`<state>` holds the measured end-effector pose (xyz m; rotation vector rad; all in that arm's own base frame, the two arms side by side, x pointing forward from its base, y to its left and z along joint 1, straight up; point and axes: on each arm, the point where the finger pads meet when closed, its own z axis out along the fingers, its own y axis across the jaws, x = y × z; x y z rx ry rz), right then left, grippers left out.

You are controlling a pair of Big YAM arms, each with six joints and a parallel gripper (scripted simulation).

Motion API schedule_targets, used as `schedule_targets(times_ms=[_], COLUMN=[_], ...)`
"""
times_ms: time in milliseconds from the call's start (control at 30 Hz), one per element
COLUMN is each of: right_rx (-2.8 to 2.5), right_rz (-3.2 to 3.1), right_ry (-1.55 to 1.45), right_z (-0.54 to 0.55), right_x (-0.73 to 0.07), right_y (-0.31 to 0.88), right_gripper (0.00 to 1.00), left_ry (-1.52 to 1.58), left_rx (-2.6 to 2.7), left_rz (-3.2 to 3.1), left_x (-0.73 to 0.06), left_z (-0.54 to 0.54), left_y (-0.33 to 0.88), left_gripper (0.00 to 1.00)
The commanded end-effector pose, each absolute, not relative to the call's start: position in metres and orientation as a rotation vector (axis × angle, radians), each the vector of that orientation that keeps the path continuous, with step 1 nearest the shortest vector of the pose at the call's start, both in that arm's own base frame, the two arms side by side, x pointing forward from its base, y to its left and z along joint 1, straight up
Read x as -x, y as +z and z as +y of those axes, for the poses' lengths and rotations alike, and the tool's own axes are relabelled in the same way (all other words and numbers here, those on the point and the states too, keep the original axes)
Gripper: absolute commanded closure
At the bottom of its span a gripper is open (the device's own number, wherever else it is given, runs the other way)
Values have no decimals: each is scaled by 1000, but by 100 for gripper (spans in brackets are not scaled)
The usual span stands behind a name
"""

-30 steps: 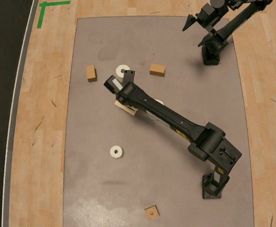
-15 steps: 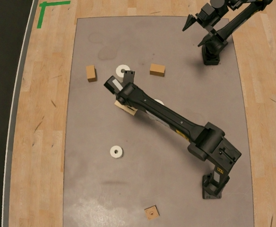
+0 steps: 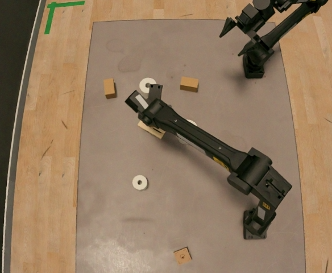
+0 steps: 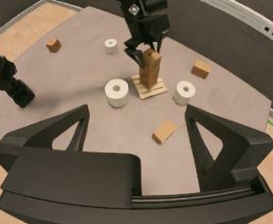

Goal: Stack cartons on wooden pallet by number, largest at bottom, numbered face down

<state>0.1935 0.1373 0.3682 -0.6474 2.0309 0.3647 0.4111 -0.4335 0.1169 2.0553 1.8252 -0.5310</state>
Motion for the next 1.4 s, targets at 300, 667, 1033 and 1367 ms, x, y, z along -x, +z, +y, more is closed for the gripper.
schedule_targets(times_ms=[300, 667, 1033, 1367], right_rx=[649, 649, 649, 649], right_rz=[2030, 2030, 2030, 2030], right_ry=[368, 368, 368, 368], right_z=[138, 138, 138, 138], right_x=[-194, -194, -194, -194], right_y=[371, 371, 371, 371], right_gripper=[0, 0, 0, 0], left_ry=[-495, -493, -484, -539], left_rx=[-2010, -2009, -2012, -2074], left_rz=[1747, 1746, 1748, 1826], left_x=[-420, -432, -430, -420], left_z=[-435, -418, -363, -368], left_y=[173, 199, 287, 238], left_gripper=[21, 21, 21, 21])
